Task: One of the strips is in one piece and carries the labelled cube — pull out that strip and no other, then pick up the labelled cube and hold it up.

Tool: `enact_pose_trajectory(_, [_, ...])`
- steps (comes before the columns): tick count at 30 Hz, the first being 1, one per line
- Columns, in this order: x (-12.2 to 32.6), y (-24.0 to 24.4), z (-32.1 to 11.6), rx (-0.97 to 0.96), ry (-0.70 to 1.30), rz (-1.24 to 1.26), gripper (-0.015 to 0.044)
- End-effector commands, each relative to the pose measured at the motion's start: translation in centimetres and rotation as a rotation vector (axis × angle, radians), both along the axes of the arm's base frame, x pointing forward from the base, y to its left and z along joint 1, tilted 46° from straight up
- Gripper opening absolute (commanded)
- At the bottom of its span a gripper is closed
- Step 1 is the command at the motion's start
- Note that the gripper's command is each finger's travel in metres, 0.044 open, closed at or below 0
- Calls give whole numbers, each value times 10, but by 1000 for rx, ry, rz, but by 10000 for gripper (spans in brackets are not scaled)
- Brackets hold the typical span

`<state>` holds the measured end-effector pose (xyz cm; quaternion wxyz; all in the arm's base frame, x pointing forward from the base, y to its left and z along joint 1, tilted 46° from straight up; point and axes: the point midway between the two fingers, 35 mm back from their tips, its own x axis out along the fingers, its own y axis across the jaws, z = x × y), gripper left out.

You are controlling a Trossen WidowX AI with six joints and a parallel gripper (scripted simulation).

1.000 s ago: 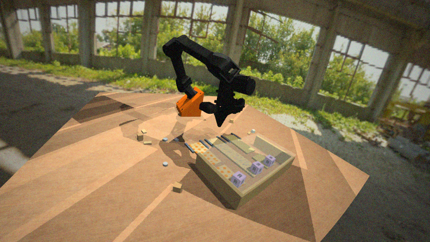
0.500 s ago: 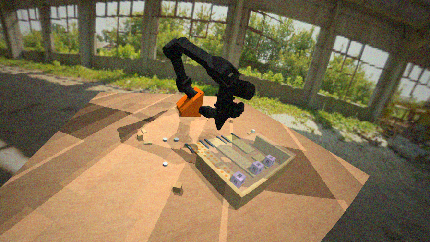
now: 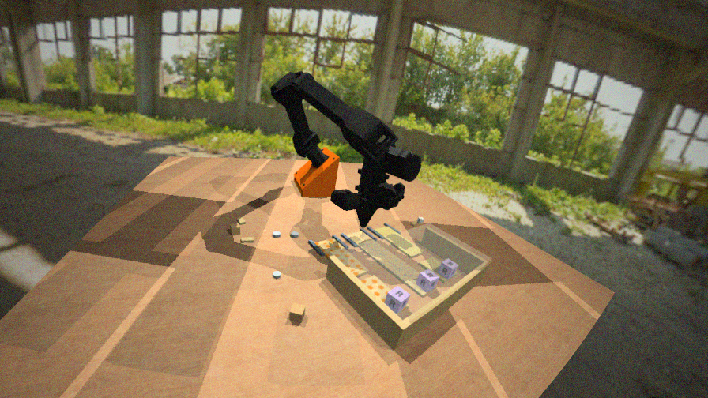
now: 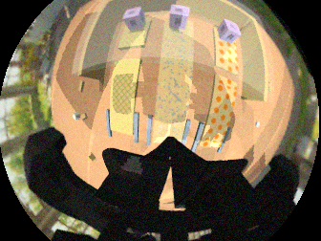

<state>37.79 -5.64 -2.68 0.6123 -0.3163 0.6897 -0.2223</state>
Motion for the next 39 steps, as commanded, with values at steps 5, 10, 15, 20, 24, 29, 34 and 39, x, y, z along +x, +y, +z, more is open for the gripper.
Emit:
enact_pose_trajectory(5, [-2, -11, -12, -6, 9, 2, 0])
enact_pose_trajectory(10, [-3, -17, -18, -7, 9, 2, 0])
enact_pose_trajectory(15, [-4, -23, -23, -8, 9, 2, 0])
enact_pose_trajectory(20, [-4, -24, -24, -8, 9, 2, 0])
enact_pose_trajectory(24, [-4, -24, -24, -8, 9, 2, 0])
enact_pose_trajectory(29, [-4, -24, -24, -8, 9, 2, 0])
enact_pose_trajectory(34, [-4, -24, -24, -8, 9, 2, 0])
enact_pose_trajectory(39, [-4, -24, -24, -8, 9, 2, 0])
